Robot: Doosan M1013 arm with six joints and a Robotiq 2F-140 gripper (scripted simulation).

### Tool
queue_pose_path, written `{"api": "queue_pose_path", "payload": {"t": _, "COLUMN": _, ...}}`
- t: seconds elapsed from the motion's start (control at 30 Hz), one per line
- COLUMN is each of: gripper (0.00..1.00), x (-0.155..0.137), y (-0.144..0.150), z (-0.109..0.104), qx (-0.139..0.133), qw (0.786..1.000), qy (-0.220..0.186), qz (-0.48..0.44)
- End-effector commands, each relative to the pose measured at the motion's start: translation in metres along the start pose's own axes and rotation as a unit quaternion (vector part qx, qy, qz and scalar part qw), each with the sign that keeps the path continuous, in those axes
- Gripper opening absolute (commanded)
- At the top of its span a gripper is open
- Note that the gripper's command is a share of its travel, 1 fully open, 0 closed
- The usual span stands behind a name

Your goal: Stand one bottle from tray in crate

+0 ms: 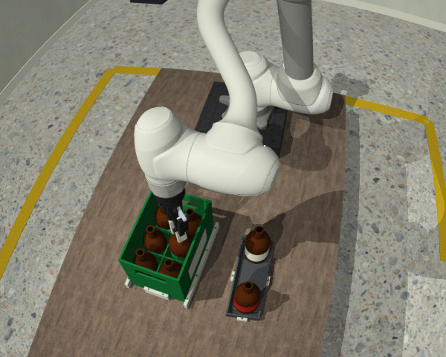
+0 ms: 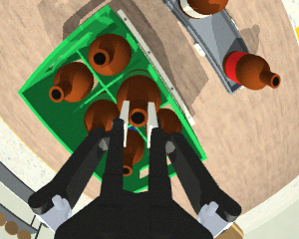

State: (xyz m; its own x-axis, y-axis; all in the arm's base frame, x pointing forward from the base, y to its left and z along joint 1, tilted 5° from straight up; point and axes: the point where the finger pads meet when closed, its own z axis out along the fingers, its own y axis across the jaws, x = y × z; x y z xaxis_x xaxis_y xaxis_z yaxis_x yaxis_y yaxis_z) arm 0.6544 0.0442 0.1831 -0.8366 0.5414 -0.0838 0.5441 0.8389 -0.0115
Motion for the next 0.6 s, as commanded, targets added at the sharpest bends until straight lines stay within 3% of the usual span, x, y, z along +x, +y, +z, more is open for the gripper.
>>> {"api": "queue_pose_path", "payload": {"t": 0.0, "gripper": 0.0, "x": 0.0, "y": 0.0, "z": 0.0025, "qx": 0.0, "qw": 1.0, "qy": 0.0, "qz": 0.0}}
{"api": "queue_pose_path", "payload": {"t": 0.57, "gripper": 0.0, "x": 0.0, "y": 0.0, "z": 0.0107, "qx": 0.0, "qw": 1.0, "qy": 0.0, "qz": 0.0}}
